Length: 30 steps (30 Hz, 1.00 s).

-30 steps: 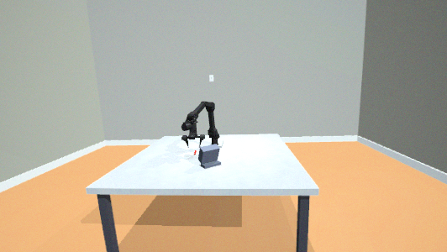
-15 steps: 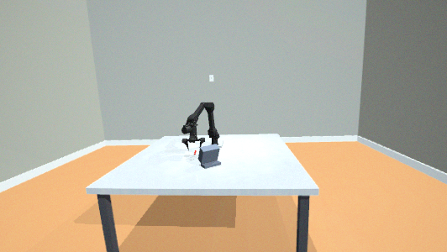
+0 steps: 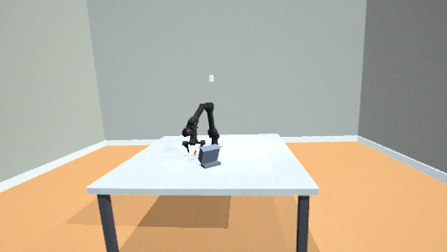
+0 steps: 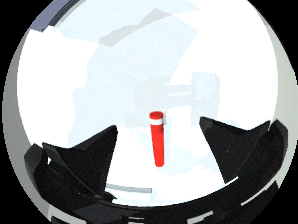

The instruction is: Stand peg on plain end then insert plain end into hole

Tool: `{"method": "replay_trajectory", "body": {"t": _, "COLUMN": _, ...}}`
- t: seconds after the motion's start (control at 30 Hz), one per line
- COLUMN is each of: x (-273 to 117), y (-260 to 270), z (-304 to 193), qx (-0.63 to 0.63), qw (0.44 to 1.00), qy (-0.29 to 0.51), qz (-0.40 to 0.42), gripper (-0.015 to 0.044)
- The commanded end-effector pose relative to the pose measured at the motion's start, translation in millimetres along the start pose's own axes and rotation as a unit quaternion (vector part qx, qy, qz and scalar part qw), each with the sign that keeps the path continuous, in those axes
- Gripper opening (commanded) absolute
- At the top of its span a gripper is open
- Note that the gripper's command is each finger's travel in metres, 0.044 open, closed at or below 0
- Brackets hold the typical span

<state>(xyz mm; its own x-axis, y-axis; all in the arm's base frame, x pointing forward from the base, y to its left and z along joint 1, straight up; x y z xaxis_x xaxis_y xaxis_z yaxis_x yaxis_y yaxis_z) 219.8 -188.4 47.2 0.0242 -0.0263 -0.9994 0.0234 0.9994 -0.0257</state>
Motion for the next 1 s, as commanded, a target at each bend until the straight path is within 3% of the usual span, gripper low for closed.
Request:
{"method": "replay_trajectory", "body": {"t": 0.0, "x": 7.4, "y": 1.8, "z": -1.6, "qx": 0.002, "qw": 1.000, "qy": 0.002, "qz": 0.004, "gripper": 0.0440}}
{"method": "replay_trajectory", "body": {"t": 0.03, "x": 7.6, "y": 1.8, "z": -1.6, "qx": 0.002, "qw": 1.000, "qy": 0.002, "qz": 0.004, "gripper": 0.0440}}
{"method": "replay_trajectory", "body": {"t": 0.47, "x": 7.6, "y": 1.8, "z": -1.6, "qx": 0.002, "qw": 1.000, "qy": 0.002, "qz": 0.004, "gripper": 0.0110}}
{"method": "replay_trajectory", "body": {"t": 0.73, "x": 7.6, "y": 1.8, "z": -1.6, "qx": 0.002, "qw": 1.000, "qy": 0.002, "qz": 0.004, "gripper": 0.0110}}
{"method": "replay_trajectory", "body": {"t": 0.97, "x": 7.6, "y": 1.8, "z": -1.6, "qx": 0.002, "qw": 1.000, "qy": 0.002, "qz": 0.004, "gripper": 0.0063}}
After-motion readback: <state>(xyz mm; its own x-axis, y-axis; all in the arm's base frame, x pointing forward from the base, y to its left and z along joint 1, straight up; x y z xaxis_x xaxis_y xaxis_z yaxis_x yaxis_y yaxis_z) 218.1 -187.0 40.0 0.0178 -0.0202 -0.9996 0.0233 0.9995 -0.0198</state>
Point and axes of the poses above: the point midway between the two fingers, 35 mm back from their tips, its own x axis out along the fingers, its own y axis across the jaws, z = x × y, the point moved 1 cm from there along -x, back along the fingers, and after that the axes turned 3 degrees about -x, right-handed, at the moved point
